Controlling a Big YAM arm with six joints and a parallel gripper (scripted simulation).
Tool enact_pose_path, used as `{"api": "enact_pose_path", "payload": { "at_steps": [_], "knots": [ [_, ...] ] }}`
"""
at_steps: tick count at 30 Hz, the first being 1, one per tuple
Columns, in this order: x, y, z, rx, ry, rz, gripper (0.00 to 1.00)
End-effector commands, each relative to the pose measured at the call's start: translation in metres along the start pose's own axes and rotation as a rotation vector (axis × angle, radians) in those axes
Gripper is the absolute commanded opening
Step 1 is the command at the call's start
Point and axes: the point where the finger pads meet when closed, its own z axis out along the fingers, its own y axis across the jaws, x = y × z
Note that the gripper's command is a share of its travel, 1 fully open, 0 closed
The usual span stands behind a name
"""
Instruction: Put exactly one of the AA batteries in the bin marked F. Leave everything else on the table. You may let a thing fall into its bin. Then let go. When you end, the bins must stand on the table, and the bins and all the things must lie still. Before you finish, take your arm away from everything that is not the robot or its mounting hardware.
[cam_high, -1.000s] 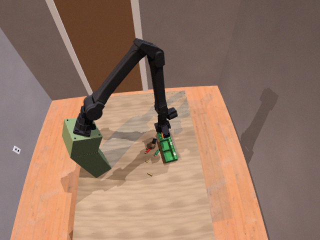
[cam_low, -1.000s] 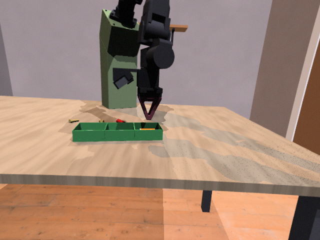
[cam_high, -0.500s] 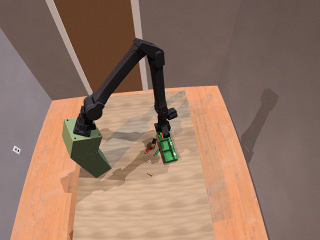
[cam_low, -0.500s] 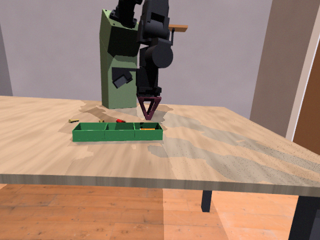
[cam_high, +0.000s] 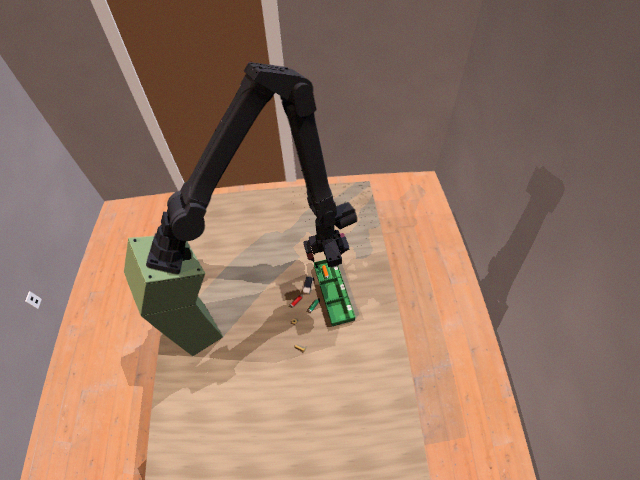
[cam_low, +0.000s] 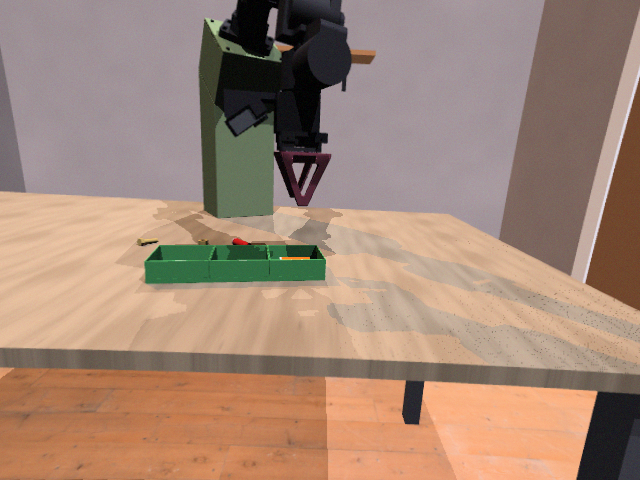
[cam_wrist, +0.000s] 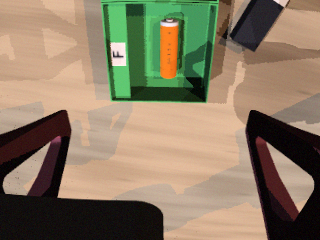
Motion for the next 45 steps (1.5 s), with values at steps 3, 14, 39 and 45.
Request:
{"api": "enact_pose_path", "payload": {
  "at_steps": [3,14,39,45],
  "knots": [
    [-0.007,0.000,-0.016,0.004,-0.008,-0.001,1.00],
    [-0.006,0.000,-0.059,0.004,-0.006,-0.003,1.00],
    [-0.001,0.004,-0.103,-0.002,-0.003,-0.001,1.00],
    [-0.001,0.004,-0.103,-0.002,-0.003,-0.001,1.00]
  ]
}}
